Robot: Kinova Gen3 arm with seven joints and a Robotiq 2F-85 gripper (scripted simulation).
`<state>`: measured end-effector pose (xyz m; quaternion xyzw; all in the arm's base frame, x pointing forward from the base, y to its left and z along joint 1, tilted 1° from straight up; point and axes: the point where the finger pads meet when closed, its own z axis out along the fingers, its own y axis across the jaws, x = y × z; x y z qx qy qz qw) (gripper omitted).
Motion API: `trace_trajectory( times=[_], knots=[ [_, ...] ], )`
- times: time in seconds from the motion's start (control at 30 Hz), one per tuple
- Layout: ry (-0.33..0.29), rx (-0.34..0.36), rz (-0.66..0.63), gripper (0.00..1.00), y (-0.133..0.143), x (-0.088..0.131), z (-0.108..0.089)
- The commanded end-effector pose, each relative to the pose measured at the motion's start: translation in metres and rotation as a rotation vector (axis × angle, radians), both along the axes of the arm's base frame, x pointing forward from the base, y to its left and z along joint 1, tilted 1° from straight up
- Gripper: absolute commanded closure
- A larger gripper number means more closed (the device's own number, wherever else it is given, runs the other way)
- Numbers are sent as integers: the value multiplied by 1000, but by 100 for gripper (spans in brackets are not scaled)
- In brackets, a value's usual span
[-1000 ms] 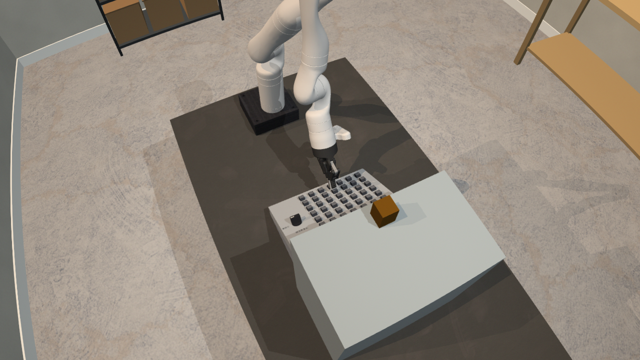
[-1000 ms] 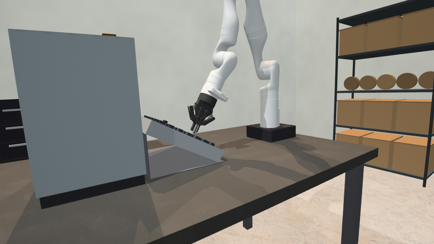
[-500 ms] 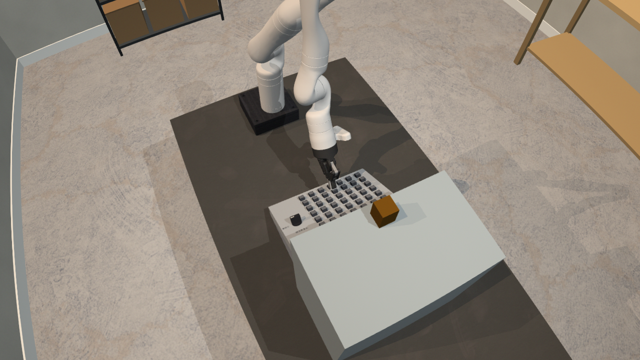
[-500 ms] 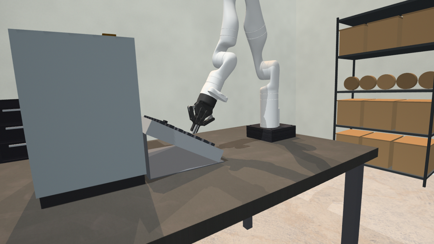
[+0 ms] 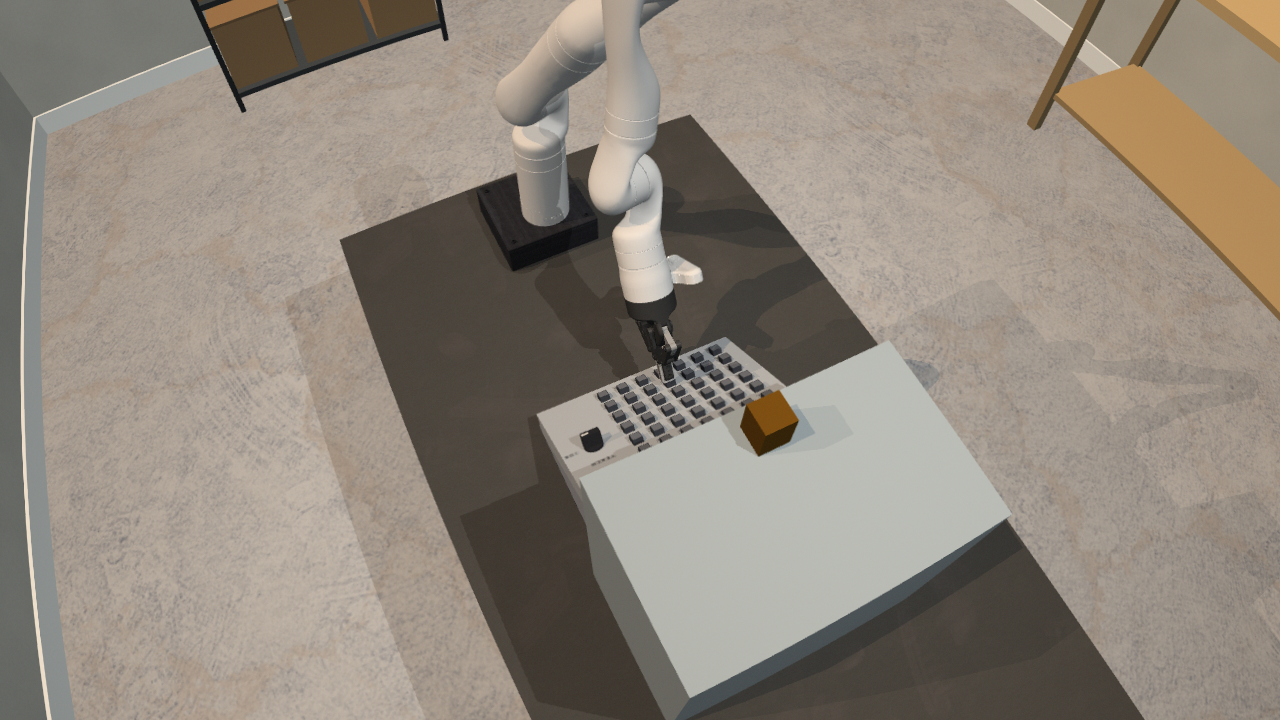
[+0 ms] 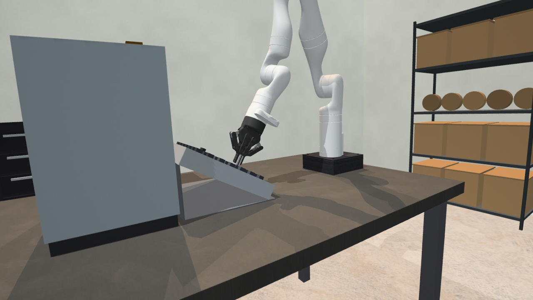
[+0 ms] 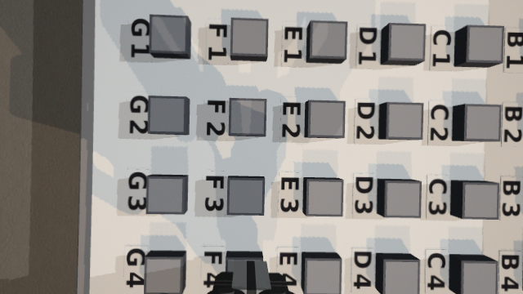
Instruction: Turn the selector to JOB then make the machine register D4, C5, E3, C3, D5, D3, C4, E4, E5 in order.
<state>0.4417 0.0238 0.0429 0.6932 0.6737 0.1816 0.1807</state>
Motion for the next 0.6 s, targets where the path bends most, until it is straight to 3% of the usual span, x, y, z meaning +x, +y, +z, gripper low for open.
trace_trajectory(
  times=[0.0,0.57],
  knots=[
    [-4,5,4,90,2,3,-1],
    [-4,5,4,90,2,4,-3]
  ],
)
